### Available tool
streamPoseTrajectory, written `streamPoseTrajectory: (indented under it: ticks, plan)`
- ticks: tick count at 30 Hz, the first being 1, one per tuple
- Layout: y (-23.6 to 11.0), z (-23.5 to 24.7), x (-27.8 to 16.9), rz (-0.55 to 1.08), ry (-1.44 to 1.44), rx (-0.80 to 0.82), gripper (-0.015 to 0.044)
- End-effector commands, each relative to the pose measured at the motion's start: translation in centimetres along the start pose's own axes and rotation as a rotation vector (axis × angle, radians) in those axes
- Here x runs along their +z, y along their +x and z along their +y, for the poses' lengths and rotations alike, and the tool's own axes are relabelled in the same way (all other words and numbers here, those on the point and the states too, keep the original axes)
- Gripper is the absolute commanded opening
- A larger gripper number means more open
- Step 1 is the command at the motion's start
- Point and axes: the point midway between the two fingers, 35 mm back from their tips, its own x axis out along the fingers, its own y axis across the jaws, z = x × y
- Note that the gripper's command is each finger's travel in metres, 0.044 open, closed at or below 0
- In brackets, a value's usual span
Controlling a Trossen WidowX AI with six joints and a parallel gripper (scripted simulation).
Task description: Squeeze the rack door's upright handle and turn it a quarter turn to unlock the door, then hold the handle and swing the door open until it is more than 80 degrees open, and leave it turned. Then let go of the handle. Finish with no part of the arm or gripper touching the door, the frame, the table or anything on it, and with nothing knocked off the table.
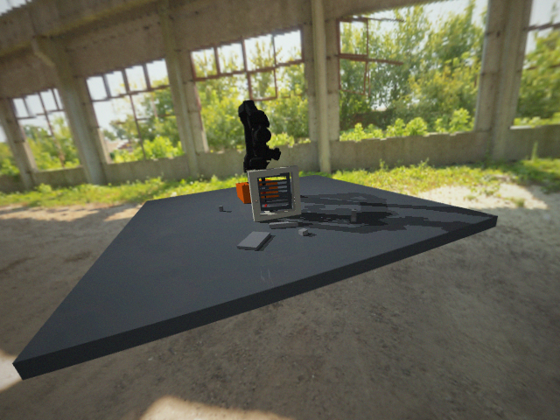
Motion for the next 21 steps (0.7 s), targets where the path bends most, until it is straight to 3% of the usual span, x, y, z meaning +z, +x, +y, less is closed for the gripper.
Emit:
streamPoseTrajectory:
  ticks: [1, 21]
  plan:
    - [0.0, 0.3, 0.2, -0.007, 0.079, -0.009, 0.0008]
    - [0.0, 3.6, 2.1, -0.01, 0.395, -0.004, 0.0008]
